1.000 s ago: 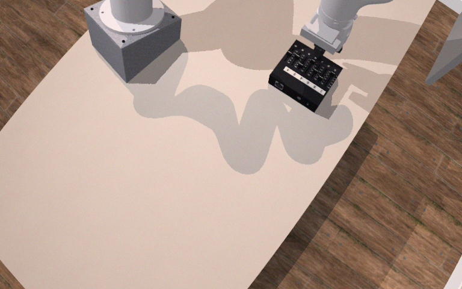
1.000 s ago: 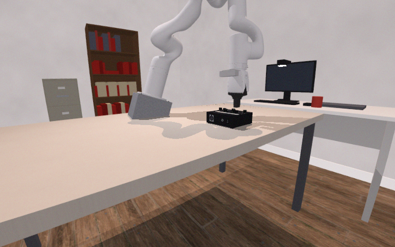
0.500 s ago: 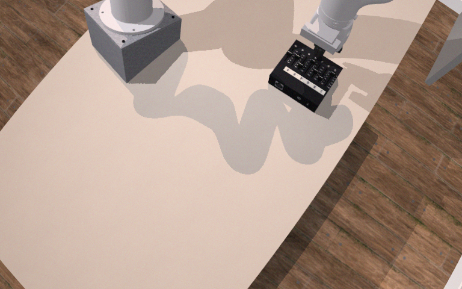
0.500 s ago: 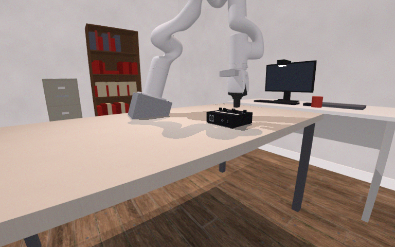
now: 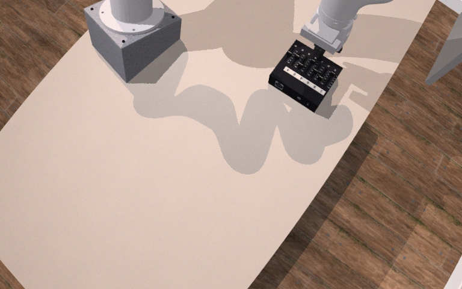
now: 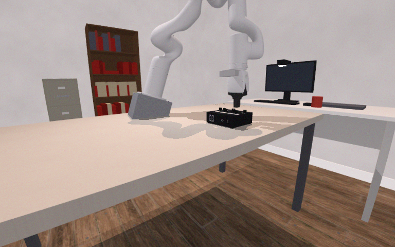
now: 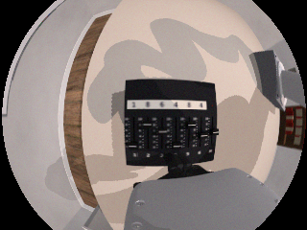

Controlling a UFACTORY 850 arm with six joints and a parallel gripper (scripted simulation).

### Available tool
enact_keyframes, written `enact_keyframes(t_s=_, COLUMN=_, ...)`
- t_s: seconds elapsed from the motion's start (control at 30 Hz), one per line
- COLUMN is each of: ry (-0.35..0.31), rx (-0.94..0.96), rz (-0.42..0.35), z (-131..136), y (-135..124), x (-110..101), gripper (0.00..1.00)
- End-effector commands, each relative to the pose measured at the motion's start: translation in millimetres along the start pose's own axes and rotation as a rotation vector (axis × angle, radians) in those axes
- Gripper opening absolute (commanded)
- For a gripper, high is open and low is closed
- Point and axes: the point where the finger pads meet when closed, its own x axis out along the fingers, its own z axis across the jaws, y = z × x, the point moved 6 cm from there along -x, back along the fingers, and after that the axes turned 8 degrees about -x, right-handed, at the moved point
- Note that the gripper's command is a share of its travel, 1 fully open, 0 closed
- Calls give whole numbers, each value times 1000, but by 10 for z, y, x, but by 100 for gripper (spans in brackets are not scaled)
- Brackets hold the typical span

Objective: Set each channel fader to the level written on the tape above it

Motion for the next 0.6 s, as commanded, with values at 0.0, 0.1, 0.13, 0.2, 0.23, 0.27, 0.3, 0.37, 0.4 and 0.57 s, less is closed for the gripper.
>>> enact_keyframes(t_s=0.0, ry=2, rx=0, rz=0, z=-8, y=-1, x=-6, gripper=0)
enact_keyframes(t_s=0.1, ry=2, rx=0, rz=0, z=-8, y=-1, x=-2, gripper=0)
enact_keyframes(t_s=0.13, ry=2, rx=0, rz=0, z=-8, y=-1, x=1, gripper=0)
enact_keyframes(t_s=0.2, ry=2, rx=0, rz=0, z=-8, y=-1, x=8, gripper=0)
enact_keyframes(t_s=0.23, ry=2, rx=0, rz=0, z=-8, y=-1, x=13, gripper=0)
enact_keyframes(t_s=0.27, ry=2, rx=0, rz=0, z=-8, y=-1, x=19, gripper=0)
enact_keyframes(t_s=0.3, ry=2, rx=0, rz=0, z=-8, y=-1, x=25, gripper=0)
enact_keyframes(t_s=0.37, ry=2, rx=0, rz=0, z=-8, y=-1, x=39, gripper=0)
enact_keyframes(t_s=0.4, ry=2, rx=0, rz=0, z=-8, y=-1, x=39, gripper=0)
enact_keyframes(t_s=0.57, ry=2, rx=0, rz=0, z=-8, y=-1, x=69, gripper=0)
